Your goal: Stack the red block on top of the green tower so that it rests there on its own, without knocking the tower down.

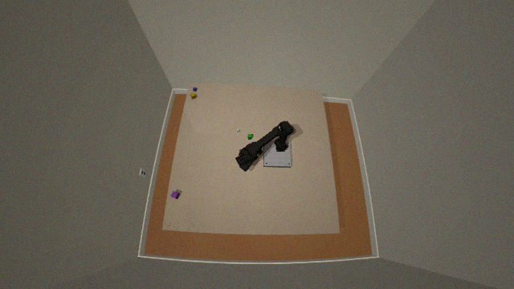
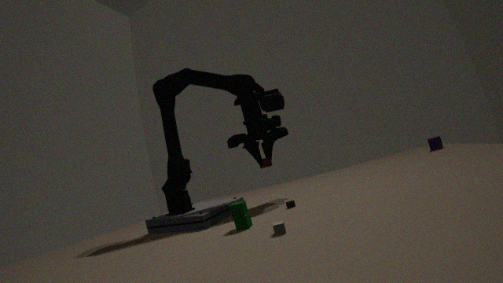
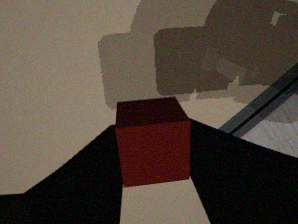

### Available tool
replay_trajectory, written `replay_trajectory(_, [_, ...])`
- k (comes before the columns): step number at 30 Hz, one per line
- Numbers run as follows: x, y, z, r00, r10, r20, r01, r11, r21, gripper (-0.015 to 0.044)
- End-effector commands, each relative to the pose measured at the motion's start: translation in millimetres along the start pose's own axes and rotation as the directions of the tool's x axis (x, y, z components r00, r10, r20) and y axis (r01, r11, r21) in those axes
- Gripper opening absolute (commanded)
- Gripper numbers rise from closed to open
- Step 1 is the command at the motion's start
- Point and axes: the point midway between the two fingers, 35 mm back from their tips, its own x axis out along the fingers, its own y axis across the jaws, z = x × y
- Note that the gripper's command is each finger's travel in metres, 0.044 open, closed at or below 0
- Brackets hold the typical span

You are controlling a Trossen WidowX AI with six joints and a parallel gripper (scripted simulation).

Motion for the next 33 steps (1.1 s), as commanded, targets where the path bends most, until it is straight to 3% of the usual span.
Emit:
replay_trajectory(1, [-11.7,0.0,-0.7,1.000,0.007,-0.003,-0.007,1.000,0.002,0.0000])
replay_trajectory(11, [-12.4,-2.2,6.5,1.000,0.007,0.002,-0.007,1.000,0.010,0.0000])
replay_trajectory(33, [-10.5,-58.7,87.1,1.000,-0.001,-0.002,0.001,1.000,0.032,0.0000])
